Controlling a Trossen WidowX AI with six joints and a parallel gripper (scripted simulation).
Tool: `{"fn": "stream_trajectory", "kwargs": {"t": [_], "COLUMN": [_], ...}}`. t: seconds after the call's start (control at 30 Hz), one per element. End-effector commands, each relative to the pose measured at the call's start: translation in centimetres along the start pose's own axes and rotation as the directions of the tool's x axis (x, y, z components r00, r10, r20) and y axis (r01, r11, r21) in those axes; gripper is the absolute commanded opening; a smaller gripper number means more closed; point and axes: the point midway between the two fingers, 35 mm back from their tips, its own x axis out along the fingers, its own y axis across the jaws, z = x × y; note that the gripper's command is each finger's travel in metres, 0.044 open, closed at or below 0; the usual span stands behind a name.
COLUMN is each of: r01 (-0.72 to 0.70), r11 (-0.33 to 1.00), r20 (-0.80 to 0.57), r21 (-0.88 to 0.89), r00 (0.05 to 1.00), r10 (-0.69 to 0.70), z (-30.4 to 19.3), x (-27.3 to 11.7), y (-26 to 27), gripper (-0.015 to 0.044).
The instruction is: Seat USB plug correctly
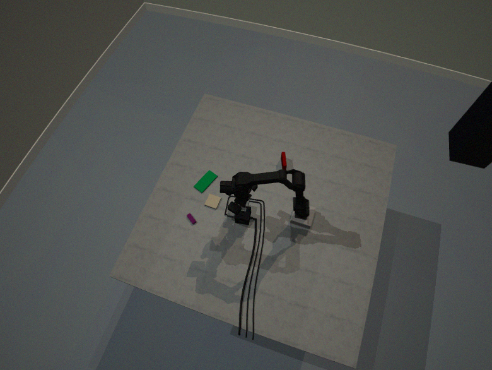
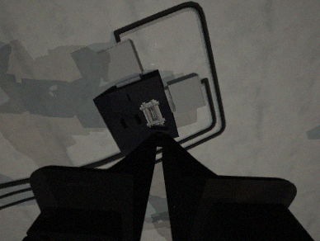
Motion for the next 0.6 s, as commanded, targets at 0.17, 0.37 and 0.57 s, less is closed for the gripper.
{"fn": "stream_trajectory", "kwargs": {"t": [0.17, 0.37, 0.57], "r01": [0.000, 0.000, 0.000], "r11": [0.976, 0.930, 0.860], "r20": [0.000, 0.000, 0.000], "r21": [-0.219, -0.369, -0.510], "r00": [1.000, 1.000, 1.000], "r10": [0.000, 0.000, 0.000], "z": [0.01, 0.01, 0.01], "x": [0.01, 0.01, 0.01], "y": [0.00, 0.00, 0.00], "gripper": [0.0000, 0.0000, 0.0000]}}
